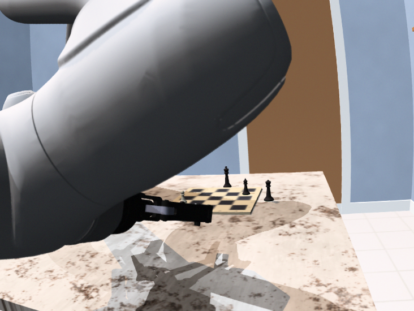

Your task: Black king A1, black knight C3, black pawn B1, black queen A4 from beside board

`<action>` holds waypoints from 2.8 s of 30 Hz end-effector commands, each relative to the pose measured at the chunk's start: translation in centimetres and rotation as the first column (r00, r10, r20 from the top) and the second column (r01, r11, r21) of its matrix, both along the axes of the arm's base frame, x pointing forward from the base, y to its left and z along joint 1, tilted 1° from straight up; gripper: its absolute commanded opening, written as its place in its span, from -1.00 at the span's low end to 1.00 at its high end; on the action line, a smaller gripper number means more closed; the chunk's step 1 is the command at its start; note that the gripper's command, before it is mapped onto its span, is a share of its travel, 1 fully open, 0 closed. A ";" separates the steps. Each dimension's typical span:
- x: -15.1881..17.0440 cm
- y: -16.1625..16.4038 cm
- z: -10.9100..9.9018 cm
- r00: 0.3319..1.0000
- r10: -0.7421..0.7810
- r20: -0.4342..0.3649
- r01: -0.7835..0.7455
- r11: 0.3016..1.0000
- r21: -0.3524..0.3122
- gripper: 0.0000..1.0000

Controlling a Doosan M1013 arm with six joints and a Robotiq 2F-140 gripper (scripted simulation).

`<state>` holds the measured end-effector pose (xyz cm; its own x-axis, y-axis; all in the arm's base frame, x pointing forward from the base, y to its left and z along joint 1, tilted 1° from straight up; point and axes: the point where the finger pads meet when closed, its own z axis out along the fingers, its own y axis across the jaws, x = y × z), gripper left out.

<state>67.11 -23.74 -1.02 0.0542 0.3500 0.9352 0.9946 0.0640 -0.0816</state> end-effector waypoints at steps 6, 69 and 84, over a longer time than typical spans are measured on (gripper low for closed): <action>0.0 0.0 0.0 1.000 0.000 0.000 0.000 1.000 0.000 1.00; -0.6 26.0 5.5 0.595 0.777 0.206 -0.525 0.570 -0.632 1.00; -1.6 40.9 8.6 -0.153 0.983 0.105 -0.400 0.036 -0.916 1.00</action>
<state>65.75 13.90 6.72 -0.9842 0.0630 0.1652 0.0747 0.9950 0.0657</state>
